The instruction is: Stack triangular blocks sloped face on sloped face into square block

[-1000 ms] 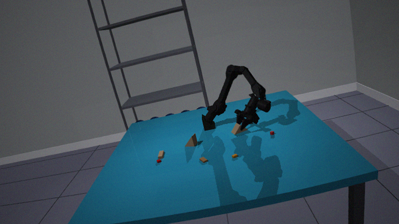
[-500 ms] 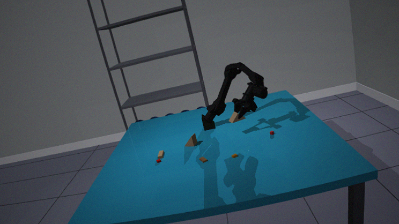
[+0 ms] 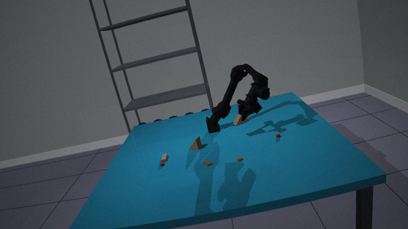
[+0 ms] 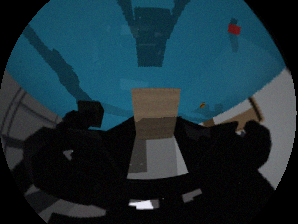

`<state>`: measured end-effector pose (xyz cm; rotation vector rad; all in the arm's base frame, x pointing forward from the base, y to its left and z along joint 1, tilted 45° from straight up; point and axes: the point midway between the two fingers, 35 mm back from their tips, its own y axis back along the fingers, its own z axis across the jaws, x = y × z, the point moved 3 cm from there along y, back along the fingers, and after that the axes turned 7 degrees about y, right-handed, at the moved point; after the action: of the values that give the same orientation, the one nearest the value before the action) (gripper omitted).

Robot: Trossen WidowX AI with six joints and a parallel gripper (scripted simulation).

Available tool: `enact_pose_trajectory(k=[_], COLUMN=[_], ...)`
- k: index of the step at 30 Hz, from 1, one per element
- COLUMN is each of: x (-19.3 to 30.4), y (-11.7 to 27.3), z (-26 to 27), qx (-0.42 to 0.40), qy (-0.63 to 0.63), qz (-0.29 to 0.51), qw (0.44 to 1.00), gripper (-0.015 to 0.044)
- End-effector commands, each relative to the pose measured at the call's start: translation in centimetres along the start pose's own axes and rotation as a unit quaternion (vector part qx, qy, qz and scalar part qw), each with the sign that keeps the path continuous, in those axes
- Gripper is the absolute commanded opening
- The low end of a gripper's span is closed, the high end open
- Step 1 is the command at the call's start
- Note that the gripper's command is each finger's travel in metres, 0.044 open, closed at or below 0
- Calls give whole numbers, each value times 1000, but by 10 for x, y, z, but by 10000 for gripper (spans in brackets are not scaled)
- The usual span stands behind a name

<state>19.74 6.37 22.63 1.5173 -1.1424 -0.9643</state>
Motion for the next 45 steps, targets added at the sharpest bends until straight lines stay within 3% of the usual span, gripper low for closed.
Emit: enact_pose_trajectory(k=[1, 15, 29, 45], x=[4, 18, 38, 72], y=[-6, -14, -9, -23], z=[2, 5, -2, -10], qx=[-26, -79, -83, -78], qy=[-36, -174, -319, -330], qz=[-36, -175, -318, -310], qw=[998, 966, 889, 888], gripper=[0, 0, 0, 0])
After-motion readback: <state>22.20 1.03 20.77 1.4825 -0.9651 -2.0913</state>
